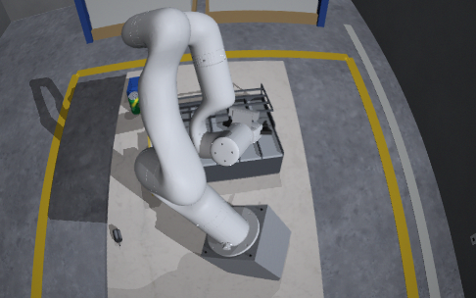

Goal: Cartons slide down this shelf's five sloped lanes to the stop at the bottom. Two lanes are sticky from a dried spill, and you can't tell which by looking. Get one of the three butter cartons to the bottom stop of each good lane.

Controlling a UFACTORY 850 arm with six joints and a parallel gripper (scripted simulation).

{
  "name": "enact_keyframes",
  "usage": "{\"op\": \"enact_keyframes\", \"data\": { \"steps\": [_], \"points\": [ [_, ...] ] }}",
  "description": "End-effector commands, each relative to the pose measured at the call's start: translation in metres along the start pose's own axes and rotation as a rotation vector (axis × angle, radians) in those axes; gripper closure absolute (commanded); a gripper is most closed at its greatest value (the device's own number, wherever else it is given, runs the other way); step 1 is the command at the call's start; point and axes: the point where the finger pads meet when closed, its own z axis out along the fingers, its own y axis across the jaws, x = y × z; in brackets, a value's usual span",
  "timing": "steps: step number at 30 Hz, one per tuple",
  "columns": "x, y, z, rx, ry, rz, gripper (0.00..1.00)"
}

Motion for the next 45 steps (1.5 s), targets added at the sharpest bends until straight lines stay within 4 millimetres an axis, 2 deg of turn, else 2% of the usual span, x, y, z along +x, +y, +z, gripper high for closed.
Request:
{"op": "enact_keyframes", "data": {
  "steps": [1,14,18,19,29,35,36,45],
  "points": [
    [0.001,-0.001,0.002,0.077,-0.224,-0.08,0.0],
    [0.001,0.0,0.0,0.139,-0.424,-0.175,0.0],
    [0.001,0.0,0.0,0.141,-0.429,-0.176,0.0],
    [0.001,0.005,-0.004,0.148,-0.496,-0.236,0.0],
    [0.001,0.005,-0.004,0.205,-0.655,-0.29,0.0],
    [0.001,0.005,-0.004,0.209,-0.663,-0.291,0.0],
    [0.004,0.012,-0.006,0.22,-0.749,-0.347,0.0],
    [0.004,0.012,-0.006,0.258,-0.839,-0.372,0.0]
  ]
}}
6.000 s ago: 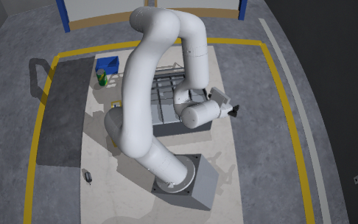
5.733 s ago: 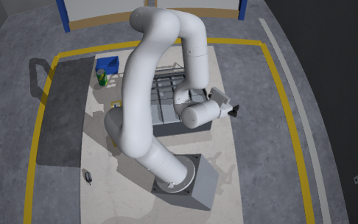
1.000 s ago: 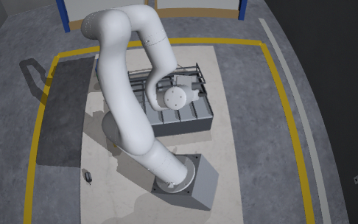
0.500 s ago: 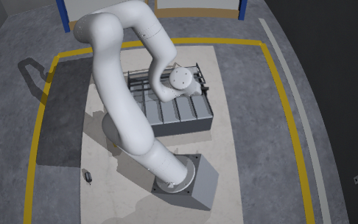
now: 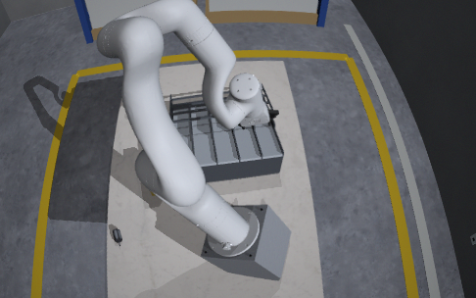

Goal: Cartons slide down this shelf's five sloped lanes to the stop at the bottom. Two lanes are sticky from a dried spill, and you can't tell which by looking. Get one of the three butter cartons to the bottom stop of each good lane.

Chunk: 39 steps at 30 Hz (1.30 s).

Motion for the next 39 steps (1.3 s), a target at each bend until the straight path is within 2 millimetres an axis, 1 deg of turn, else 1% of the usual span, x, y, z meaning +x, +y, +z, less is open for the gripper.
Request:
{"op": "enact_keyframes", "data": {
  "steps": [1,7,8,10,39],
  "points": [
    [0.0008,-0.0018,0.0,0.158,-0.224,-0.045,0.0],
    [0.0008,-0.0018,0.0,0.177,-0.254,-0.053,0.0],
    [0.0004,0.0016,-0.0006,0.192,-0.275,-0.057,0.0],
    [0.0004,0.0016,-0.0006,0.2,-0.284,-0.058,0.0],
    [-0.0016,0.0031,-0.0012,0.199,-0.282,-0.06,0.0]
  ]
}}
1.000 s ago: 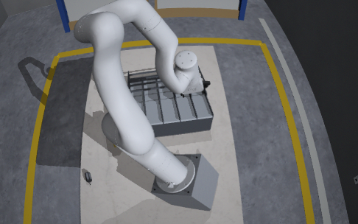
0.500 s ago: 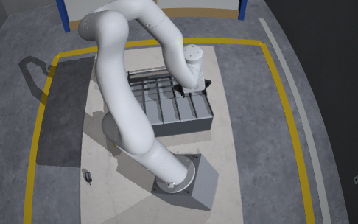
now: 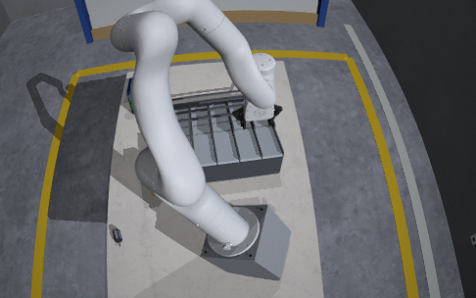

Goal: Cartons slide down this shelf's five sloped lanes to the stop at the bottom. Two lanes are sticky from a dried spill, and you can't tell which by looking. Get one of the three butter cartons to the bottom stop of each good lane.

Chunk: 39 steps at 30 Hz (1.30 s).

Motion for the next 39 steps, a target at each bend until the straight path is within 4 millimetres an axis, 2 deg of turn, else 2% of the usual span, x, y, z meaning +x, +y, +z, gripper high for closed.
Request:
{"op": "enact_keyframes", "data": {
  "steps": [1,2,3,36,37,39],
  "points": [
    [0.001,0.0,0.0,0.006,-0.009,0.002,0.0],
    [0.001,0.0,0.0,0.006,-0.009,0.002,0.0],
    [0.001,0.0,-0.001,-0.001,0.001,0.0,0.1],
    [0.001,0.0,-0.001,-0.001,0.001,0.0,0.1],
    [-0.001,-0.07,0.005,0.002,-0.003,-0.045,0.1],
    [-0.001,-0.07,0.005,0.002,-0.003,-0.045,0.1]
  ]
}}
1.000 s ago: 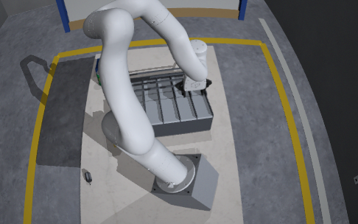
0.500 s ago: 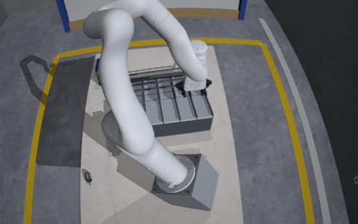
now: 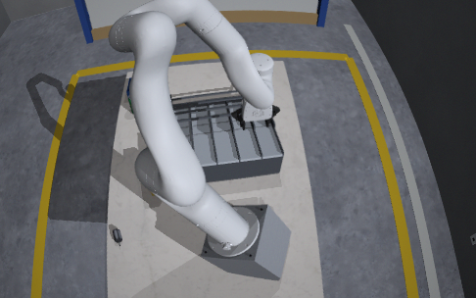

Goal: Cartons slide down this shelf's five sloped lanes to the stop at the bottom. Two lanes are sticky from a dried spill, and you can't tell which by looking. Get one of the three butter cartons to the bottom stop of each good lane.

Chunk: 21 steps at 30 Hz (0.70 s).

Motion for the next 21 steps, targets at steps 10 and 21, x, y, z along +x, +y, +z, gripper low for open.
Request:
{"op": "enact_keyframes", "data": {
  "steps": [10,21],
  "points": [
    [-0.003,-0.159,0.012,0.002,-0.002,-0.041,0.1],
    [-0.008,-0.258,0.022,0.009,-0.007,-0.074,0.1]
  ]
}}
